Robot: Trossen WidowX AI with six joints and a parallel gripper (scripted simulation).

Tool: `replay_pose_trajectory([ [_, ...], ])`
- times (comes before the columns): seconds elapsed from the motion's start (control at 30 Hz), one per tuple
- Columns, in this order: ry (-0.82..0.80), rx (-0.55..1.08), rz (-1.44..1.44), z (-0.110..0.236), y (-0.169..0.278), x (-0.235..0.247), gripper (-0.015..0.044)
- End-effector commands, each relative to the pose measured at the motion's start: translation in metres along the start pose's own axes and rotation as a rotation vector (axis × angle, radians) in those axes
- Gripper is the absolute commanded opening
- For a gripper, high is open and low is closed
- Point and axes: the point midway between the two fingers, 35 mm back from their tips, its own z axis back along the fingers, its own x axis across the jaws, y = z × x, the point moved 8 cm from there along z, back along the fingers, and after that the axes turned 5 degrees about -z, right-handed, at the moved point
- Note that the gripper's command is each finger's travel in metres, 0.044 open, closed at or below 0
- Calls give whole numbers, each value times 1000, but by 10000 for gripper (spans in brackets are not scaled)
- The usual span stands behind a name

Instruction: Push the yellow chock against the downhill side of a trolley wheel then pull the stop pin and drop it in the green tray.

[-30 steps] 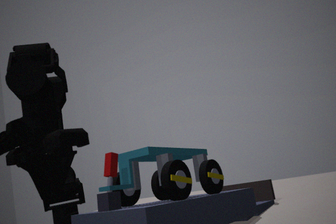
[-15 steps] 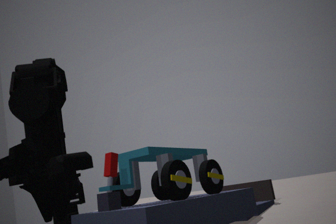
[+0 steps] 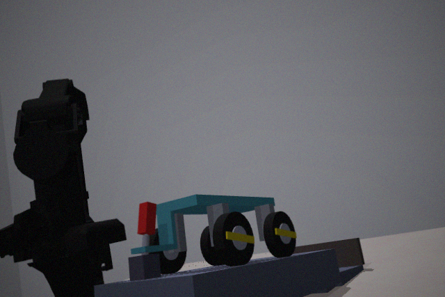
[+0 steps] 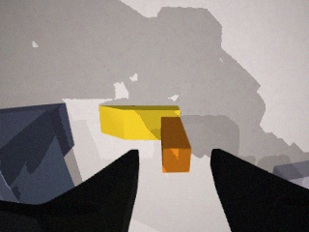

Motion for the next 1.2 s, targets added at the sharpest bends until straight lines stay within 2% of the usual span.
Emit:
replay_pose_trajectory([
  [0.0,0,-4,-6,-7,0,0,190],
  [0.77,0,-3,-6,-35,0,0,190],
  [0.93,1,1,0,-31,0,0,59],
  [1.17,1,0,0,-30,0,0,0],
])
